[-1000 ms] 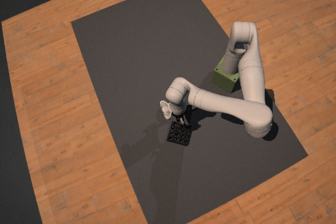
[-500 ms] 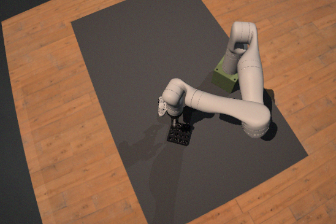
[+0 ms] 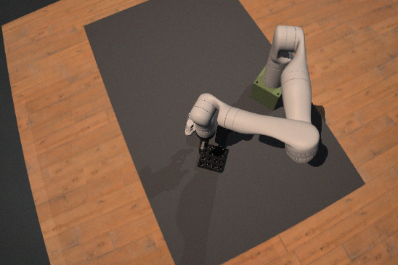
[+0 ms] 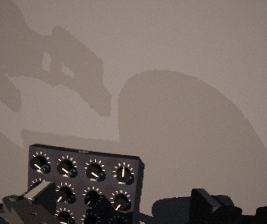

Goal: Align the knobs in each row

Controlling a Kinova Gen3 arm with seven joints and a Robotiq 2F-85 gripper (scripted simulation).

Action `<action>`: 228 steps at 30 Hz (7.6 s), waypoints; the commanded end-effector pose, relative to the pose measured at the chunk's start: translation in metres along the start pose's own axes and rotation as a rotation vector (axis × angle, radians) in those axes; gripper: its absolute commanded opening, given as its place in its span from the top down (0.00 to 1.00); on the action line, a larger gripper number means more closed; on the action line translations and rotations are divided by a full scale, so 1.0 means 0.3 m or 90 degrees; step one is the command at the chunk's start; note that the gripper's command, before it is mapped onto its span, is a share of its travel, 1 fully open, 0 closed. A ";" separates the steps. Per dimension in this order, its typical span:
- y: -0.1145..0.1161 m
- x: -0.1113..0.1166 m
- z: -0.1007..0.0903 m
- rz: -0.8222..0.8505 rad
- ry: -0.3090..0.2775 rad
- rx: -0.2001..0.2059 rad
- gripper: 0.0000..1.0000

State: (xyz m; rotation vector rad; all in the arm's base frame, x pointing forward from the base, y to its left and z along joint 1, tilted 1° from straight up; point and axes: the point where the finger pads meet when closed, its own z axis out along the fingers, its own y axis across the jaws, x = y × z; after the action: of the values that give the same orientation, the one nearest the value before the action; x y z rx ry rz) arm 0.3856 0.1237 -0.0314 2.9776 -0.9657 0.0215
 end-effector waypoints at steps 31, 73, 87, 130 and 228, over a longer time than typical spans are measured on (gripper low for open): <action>-0.003 0.004 -0.003 0.011 0.001 0.001 0.81; -0.004 0.004 0.043 0.011 0.000 0.000 0.81; -0.006 0.004 0.100 0.011 0.000 0.000 0.81; -0.006 0.004 0.142 0.011 0.000 0.000 0.81; -0.007 0.004 0.189 0.011 0.000 0.000 0.92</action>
State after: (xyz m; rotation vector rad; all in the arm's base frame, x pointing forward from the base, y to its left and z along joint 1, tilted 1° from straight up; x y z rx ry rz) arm 0.3879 0.1234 -0.0885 2.9689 -0.9904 0.0215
